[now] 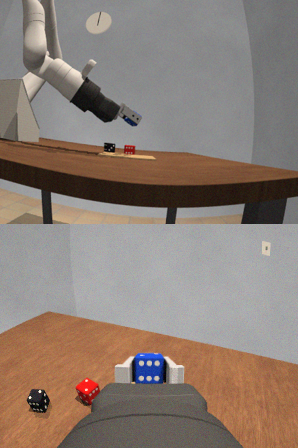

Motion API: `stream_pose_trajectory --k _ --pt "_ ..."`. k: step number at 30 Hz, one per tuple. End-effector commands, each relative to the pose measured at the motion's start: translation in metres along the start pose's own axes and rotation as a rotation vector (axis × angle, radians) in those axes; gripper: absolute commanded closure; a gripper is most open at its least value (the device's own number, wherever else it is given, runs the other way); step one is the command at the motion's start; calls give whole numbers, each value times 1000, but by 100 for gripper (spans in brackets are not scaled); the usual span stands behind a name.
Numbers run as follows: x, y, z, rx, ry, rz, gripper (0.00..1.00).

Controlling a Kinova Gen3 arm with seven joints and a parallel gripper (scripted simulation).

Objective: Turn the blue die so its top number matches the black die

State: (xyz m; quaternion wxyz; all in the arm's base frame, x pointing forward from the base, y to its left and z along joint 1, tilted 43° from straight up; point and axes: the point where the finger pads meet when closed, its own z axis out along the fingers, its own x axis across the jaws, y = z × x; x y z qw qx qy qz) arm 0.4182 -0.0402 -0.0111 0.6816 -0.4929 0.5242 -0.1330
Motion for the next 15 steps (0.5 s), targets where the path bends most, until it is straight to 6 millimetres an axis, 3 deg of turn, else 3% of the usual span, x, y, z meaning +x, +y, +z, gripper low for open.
stream_pose_trajectory --k 1,15 --pt "0 2 2 1 0 1 43" --pt "0 34 18 1 0 1 43"
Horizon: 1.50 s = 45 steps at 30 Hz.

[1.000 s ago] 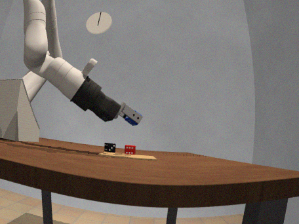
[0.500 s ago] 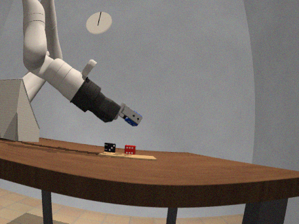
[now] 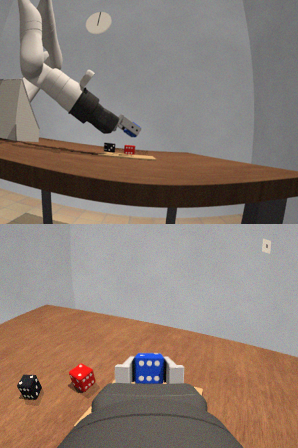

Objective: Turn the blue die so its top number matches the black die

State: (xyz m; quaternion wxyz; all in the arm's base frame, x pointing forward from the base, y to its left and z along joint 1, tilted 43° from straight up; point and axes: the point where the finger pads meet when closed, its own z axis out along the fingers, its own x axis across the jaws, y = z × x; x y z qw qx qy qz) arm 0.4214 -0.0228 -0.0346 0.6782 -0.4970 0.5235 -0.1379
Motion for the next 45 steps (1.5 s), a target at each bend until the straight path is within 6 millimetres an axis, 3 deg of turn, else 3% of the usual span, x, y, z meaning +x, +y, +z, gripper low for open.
stream_pose_trajectory --k 1,14,45 --pt "-3 10 7 5 -7 14 43" --pt "-4 31 18 5 -7 14 43" --pt "-4 31 18 5 -7 14 43"
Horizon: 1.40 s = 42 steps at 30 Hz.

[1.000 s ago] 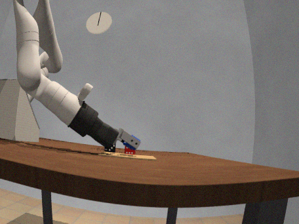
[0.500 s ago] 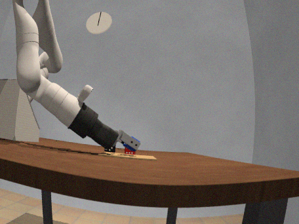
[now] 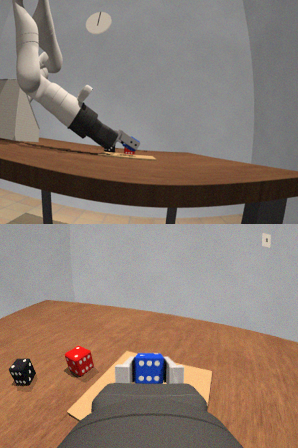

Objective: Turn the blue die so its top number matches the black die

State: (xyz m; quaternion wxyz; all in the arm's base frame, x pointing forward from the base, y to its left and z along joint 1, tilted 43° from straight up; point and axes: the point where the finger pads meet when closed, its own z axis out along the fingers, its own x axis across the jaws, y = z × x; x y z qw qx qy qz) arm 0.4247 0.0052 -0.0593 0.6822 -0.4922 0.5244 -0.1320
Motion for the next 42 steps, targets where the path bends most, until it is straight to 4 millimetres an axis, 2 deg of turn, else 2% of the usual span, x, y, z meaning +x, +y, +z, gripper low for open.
stream_pose_trajectory --k 1,42 --pt "0 -1 0 1 1 -1 43" --pt "0 7 4 1 1 -1 43"
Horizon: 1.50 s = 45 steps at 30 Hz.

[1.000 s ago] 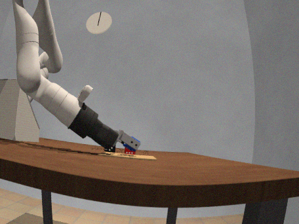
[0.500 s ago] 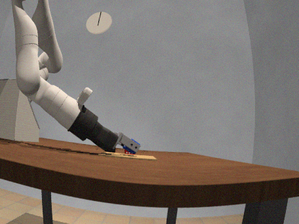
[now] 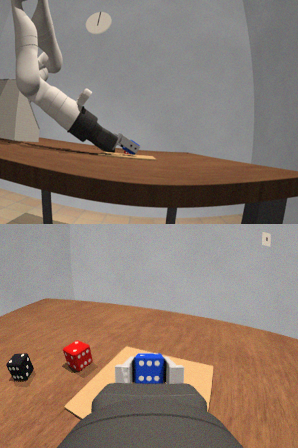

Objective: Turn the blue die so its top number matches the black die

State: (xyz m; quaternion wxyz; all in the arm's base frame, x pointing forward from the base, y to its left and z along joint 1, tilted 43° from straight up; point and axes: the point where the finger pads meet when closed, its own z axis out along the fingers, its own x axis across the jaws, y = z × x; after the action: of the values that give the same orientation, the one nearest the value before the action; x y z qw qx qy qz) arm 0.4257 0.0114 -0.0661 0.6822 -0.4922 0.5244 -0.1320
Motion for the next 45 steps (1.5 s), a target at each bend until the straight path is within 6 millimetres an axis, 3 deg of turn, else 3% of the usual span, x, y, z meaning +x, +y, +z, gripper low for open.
stream_pose_trajectory --k 1,27,28,33,34,38,42,45 --pt "0 -1 0 1 1 -1 43" --pt "0 -1 0 1 1 -1 43" --pt "0 -1 0 1 1 -1 37" --pt "0 -1 0 1 1 -1 31" --pt "0 -1 0 1 1 -1 25" --pt "0 -1 0 1 1 -1 25" --pt "0 -1 0 1 1 -1 13" --pt "0 -1 0 1 1 -1 13"
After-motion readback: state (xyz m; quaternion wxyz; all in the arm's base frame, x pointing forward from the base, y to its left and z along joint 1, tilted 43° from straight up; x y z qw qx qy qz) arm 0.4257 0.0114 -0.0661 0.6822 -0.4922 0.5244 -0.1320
